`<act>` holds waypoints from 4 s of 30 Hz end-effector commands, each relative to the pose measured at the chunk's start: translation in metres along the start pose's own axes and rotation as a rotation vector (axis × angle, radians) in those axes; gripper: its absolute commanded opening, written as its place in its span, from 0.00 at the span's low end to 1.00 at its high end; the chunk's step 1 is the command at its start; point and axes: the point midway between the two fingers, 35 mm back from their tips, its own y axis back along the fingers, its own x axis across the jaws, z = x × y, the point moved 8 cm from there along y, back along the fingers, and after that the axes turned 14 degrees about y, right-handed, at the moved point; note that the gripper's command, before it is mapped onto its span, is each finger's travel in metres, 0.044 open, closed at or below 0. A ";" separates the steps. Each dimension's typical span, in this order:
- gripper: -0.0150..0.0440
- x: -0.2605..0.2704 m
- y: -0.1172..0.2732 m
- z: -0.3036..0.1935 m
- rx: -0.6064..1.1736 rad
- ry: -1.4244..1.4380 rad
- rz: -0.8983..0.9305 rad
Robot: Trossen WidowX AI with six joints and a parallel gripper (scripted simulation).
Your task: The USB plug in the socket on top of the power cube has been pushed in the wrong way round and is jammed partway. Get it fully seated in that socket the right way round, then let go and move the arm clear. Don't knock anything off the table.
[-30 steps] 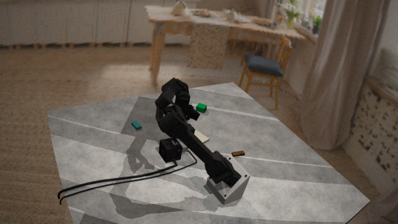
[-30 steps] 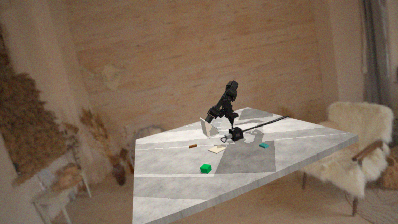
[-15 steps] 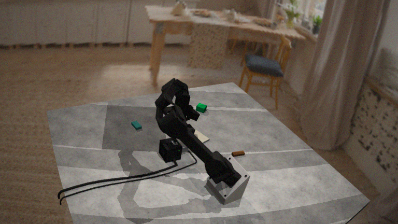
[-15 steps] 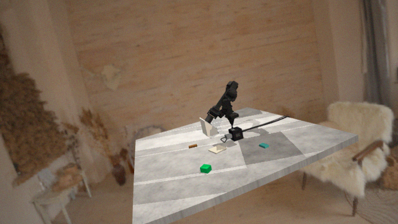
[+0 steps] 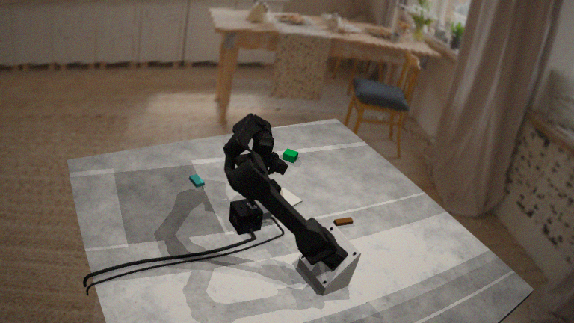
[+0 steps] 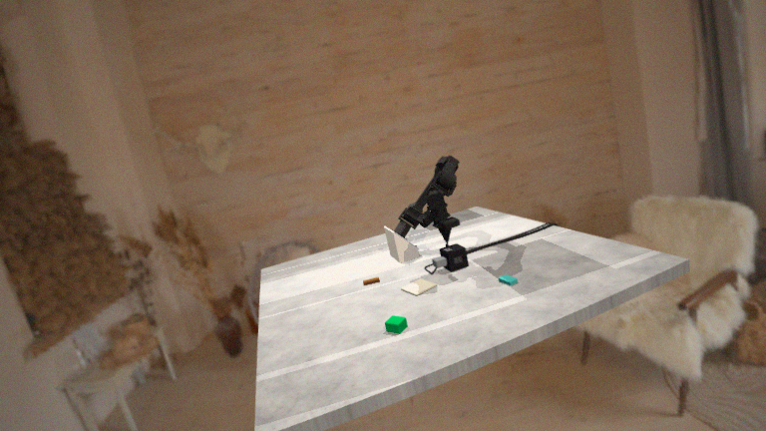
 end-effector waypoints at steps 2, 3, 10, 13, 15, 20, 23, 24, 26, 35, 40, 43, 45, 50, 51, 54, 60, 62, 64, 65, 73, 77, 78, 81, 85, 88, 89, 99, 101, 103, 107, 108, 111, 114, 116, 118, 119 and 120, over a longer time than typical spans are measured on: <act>0.25 0.000 -0.001 0.000 0.003 -0.004 0.004; 0.25 0.000 -0.001 0.000 0.003 -0.004 0.004; 0.25 0.000 -0.002 0.000 0.003 -0.004 0.004; 0.25 0.000 -0.002 0.000 0.003 -0.004 0.004; 0.25 0.000 -0.002 0.000 0.003 -0.004 0.004; 0.25 0.000 -0.003 0.000 0.003 -0.004 0.004; 0.25 0.000 -0.003 0.000 0.003 -0.004 0.004; 0.25 0.000 -0.003 0.000 0.003 -0.004 0.004; 0.25 0.000 -0.003 0.000 0.003 -0.004 0.004; 0.25 0.000 -0.005 0.000 0.003 -0.004 0.004; 0.25 0.000 -0.005 0.000 0.003 -0.004 0.004; 0.25 0.000 -0.005 0.000 0.003 -0.004 0.004; 0.25 0.000 -0.006 0.000 0.004 -0.004 0.004; 0.25 0.000 -0.006 0.000 0.004 -0.004 0.004; 0.25 0.000 -0.006 0.000 0.004 -0.004 0.004; 0.25 0.000 -0.007 0.000 0.004 -0.004 0.004; 0.25 0.000 -0.008 0.000 0.004 -0.004 0.004; 0.25 0.000 -0.008 0.000 0.004 -0.004 0.004; 0.25 0.000 -0.008 0.000 0.004 -0.004 0.004; 0.25 0.000 -0.008 0.000 0.004 -0.004 0.004; 0.25 0.000 -0.009 0.000 0.004 -0.004 0.004; 0.25 0.000 -0.009 0.000 0.004 -0.004 0.004; 0.25 0.000 -0.009 0.000 0.004 -0.004 0.004; 0.25 0.000 -0.009 0.000 0.004 -0.004 0.004; 0.25 0.000 -0.009 0.000 0.004 -0.004 0.004; 0.25 0.000 -0.009 0.000 0.004 -0.004 0.004; 0.25 0.000 -0.009 0.000 0.004 -0.004 0.004; 0.25 0.000 -0.009 0.000 0.004 -0.004 0.004; 0.25 0.000 -0.009 0.000 0.004 -0.004 0.004; 0.25 0.000 -0.009 0.000 0.004 -0.004 0.004; 0.42 0.000 -0.007 0.001 -0.001 -0.006 0.008; 0.42 0.000 -0.007 0.001 -0.001 -0.006 0.008; 0.42 0.000 -0.007 0.001 -0.001 -0.006 0.008; 0.42 0.000 -0.007 0.001 -0.001 -0.006 0.008; 0.42 0.000 -0.007 0.001 -0.001 -0.006 0.008; 0.42 0.000 -0.007 0.001 -0.001 -0.006 0.008; 0.42 0.000 -0.007 0.001 -0.001 -0.006 0.008; 0.42 0.000 -0.007 0.001 -0.001 -0.006 0.008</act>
